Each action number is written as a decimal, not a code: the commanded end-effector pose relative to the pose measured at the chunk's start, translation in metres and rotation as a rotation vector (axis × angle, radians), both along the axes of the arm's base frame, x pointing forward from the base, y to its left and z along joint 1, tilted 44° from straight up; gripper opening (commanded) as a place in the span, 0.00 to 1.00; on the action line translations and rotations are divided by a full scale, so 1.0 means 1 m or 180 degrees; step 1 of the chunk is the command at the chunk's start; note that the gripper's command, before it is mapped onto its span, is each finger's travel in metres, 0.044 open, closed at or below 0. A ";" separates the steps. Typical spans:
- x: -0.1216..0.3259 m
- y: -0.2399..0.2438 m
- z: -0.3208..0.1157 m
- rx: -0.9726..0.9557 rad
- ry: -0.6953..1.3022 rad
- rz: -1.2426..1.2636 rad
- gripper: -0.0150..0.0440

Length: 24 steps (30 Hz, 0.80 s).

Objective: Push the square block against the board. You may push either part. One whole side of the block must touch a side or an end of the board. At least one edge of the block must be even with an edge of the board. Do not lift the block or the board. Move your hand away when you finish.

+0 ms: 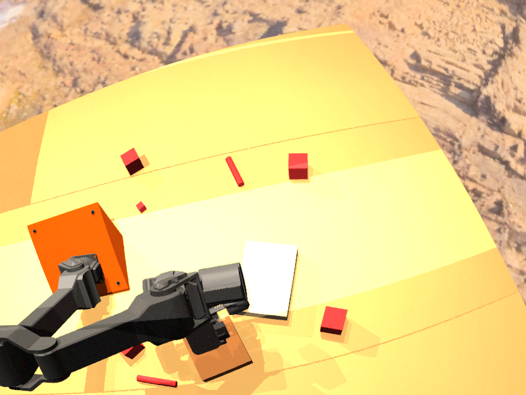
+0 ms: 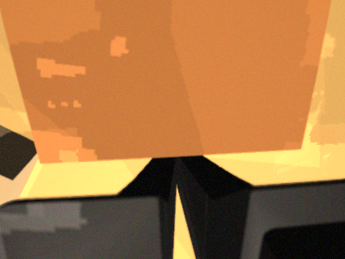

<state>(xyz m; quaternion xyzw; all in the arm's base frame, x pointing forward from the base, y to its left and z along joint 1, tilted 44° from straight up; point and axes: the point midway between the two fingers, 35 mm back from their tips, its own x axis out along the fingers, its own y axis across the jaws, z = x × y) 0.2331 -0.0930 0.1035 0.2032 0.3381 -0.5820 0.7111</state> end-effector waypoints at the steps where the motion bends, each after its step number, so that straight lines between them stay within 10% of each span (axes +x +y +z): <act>1: 0.000 -0.001 0.001 -0.0022 0.0002 0.0006 0.25; 24: -0.007 0.023 -0.024 -0.0010 0.0006 0.0005 0.25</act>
